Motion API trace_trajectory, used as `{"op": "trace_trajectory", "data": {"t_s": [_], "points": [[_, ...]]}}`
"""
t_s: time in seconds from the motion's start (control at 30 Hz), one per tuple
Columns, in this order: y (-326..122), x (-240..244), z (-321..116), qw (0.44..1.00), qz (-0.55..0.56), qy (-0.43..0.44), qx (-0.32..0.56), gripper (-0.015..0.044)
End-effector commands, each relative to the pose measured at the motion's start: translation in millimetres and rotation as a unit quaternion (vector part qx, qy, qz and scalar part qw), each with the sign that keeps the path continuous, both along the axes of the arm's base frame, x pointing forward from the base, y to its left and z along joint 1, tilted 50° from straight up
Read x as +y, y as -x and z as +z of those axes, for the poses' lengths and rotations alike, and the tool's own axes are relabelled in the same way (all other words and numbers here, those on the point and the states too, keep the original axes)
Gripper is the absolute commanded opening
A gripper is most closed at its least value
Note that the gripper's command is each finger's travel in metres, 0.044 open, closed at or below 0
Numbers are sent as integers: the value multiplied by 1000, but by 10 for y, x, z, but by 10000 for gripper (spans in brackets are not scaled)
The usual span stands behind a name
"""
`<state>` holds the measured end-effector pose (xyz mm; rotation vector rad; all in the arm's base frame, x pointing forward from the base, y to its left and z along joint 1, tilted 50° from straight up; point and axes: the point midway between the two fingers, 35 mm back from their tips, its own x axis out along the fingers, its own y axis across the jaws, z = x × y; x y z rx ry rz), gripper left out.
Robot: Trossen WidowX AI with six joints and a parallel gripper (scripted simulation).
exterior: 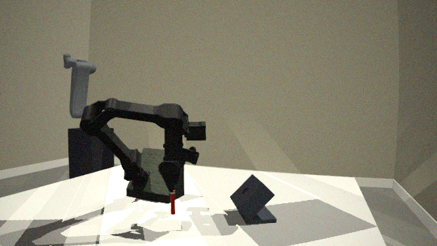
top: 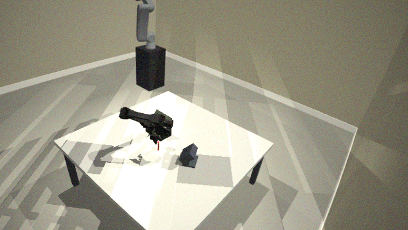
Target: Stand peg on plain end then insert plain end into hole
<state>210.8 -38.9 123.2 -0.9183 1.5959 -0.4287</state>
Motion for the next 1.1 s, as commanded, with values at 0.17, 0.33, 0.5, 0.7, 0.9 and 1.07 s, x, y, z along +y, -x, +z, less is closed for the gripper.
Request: {"op": "trace_trajectory", "data": {"t_s": [0.17, 0.33, 0.5, 0.7, 0.9, 1.07], "points": [[3, -119, -88, 1000, 1, 0, 0, 440], [3, -181, -141, 1000, 1, 1, 0, 440], [6, -244, -191, 1000, 1, 1, 0, 440], [13, -320, -250, 1000, 1, 2, 0, 440], [24, -394, -304, 1000, 1, 4, 0, 440], [13, -372, -301, 1000, -1, 2, 0, 361]]}}
